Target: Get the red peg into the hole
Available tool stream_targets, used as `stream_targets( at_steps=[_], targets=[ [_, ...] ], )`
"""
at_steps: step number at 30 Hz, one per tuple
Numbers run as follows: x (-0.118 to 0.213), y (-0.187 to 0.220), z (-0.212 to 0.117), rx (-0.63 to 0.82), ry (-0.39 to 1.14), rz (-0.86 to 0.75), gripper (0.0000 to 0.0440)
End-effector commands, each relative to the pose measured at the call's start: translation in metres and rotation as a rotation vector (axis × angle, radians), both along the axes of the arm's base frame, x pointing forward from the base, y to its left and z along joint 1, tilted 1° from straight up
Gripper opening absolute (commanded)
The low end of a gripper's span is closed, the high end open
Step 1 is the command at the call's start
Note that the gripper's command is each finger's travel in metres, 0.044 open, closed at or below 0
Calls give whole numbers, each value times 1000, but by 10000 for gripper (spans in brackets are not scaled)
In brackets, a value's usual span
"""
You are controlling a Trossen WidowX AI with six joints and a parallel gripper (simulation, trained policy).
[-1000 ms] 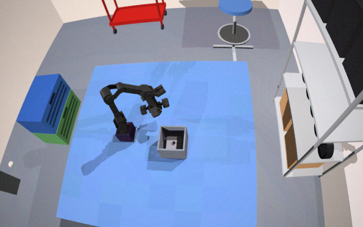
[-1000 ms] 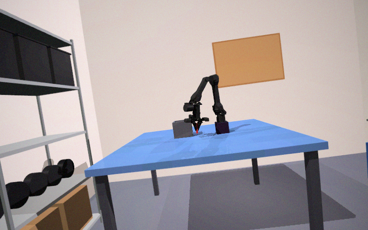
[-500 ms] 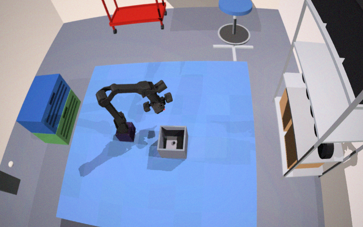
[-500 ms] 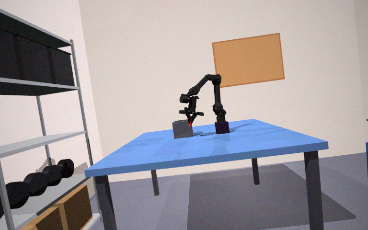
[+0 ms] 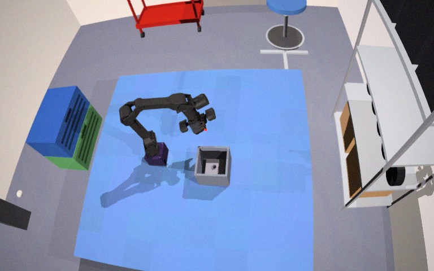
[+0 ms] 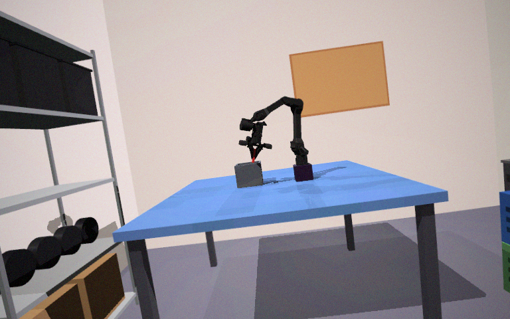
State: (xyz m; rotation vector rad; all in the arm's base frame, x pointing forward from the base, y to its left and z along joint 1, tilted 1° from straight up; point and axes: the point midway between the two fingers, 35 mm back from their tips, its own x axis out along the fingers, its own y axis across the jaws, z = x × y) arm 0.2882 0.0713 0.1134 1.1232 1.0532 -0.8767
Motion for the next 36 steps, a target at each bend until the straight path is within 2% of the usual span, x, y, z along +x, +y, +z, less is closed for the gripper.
stream_targets(
  at_steps=[1,18,36],
  targets=[
    [4,-18,11,-26,-10,-11,0],
    [7,-76,13,-77,46,-64,0],
    [13,-116,-2,-76,108,-70,0]
  ],
)
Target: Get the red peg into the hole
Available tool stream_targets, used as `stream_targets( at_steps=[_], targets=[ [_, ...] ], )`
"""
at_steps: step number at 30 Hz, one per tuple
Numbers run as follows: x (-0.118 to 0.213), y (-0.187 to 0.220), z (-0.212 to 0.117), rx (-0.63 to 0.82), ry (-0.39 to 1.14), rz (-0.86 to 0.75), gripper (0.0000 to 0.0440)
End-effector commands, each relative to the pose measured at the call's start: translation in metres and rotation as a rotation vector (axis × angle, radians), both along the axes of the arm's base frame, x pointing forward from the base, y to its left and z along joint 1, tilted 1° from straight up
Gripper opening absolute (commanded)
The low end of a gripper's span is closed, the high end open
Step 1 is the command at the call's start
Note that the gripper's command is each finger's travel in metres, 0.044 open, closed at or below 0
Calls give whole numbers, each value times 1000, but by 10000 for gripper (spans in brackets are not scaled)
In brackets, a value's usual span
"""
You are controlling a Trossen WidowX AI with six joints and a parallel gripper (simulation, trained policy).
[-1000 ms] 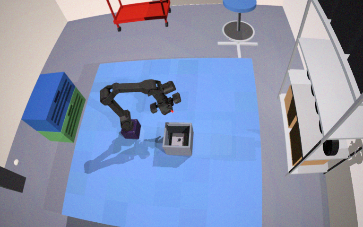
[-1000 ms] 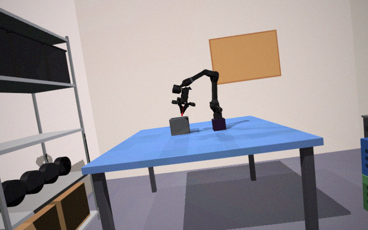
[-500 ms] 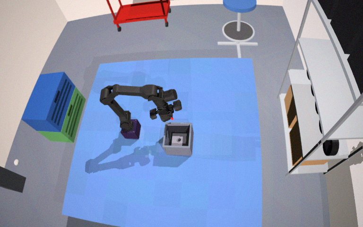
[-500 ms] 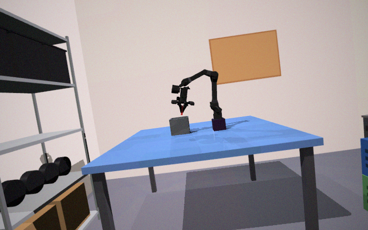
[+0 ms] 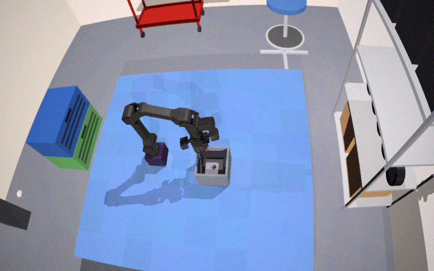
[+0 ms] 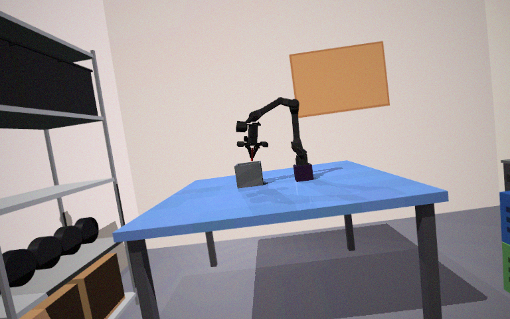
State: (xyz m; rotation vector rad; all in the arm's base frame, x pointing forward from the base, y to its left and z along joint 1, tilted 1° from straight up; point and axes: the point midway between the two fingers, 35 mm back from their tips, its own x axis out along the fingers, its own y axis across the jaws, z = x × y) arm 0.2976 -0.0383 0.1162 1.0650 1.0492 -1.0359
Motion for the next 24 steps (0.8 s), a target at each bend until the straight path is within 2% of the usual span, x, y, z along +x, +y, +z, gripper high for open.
stream_targets(
  at_steps=[1,24],
  targets=[
    [4,-8,-6,8,13,5,0],
    [20,-43,-53,38,41,7,0]
  ],
)
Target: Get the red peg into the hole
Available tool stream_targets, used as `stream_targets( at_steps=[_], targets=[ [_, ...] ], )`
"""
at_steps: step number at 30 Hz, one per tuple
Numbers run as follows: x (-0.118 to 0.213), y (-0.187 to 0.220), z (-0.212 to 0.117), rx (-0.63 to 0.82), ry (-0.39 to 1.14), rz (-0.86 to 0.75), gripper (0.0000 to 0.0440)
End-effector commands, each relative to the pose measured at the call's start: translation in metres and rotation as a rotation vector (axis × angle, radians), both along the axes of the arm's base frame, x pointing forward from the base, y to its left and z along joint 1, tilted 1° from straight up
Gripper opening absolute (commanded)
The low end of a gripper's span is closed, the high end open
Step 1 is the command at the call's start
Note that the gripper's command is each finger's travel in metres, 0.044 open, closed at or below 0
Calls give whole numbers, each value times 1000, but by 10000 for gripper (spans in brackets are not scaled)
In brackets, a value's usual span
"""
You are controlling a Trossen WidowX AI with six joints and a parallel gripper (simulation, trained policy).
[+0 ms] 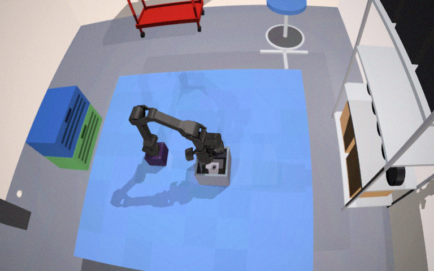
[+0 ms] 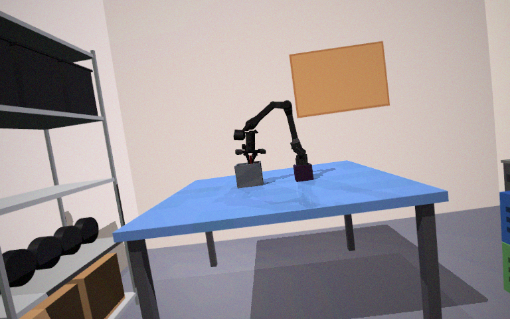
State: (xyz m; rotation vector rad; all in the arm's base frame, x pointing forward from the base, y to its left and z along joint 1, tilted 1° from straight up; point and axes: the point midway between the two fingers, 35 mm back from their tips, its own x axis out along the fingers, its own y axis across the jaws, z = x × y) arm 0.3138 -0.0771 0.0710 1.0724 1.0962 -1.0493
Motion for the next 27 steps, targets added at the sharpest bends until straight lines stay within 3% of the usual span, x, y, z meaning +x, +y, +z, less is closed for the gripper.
stream_targets(
  at_steps=[1,20,27],
  targets=[
    [4,-5,-10,11,2,10,1],
    [14,-19,-47,17,35,72,4],
    [14,-20,-58,23,72,94,125]
  ],
)
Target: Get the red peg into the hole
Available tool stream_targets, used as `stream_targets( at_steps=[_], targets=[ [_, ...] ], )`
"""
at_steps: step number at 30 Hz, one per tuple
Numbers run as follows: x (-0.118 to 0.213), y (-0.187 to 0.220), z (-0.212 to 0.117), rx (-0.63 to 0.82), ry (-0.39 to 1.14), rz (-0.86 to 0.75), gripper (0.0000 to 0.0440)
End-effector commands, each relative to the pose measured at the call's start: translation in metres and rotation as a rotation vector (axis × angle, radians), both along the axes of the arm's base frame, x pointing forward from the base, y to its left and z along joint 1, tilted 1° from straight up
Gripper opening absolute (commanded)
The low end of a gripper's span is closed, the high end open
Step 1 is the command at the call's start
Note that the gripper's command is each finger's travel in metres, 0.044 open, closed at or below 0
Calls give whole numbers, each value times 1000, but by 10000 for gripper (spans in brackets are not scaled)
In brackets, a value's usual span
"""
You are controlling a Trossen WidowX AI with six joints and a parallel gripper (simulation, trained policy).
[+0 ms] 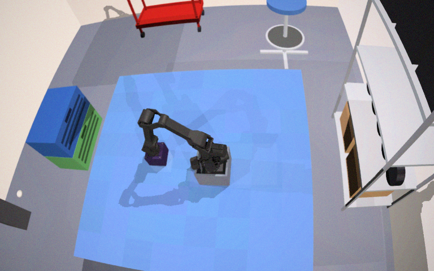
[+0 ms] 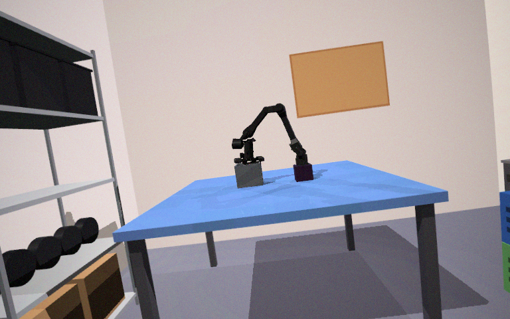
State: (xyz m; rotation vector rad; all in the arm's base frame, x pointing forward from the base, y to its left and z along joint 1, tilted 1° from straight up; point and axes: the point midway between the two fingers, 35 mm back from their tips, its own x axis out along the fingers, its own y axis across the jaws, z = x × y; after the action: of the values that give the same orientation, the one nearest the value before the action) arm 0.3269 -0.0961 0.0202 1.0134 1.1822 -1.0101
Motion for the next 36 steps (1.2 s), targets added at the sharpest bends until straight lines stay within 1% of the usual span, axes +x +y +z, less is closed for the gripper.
stream_targets(
  at_steps=[1,3,4,5,7,11,20,36],
  targets=[
    [1,0,-7,9,24,17,132],
    [1,3,-7,33,29,18,132],
    [1,3,-7,38,29,21,141],
    [2,2,-7,45,29,22,160],
    [4,2,-3,69,27,24,173],
    [5,1,1,122,27,21,168],
    [3,-3,8,205,37,13,197],
    [7,-16,26,277,22,-12,232]
  ],
)
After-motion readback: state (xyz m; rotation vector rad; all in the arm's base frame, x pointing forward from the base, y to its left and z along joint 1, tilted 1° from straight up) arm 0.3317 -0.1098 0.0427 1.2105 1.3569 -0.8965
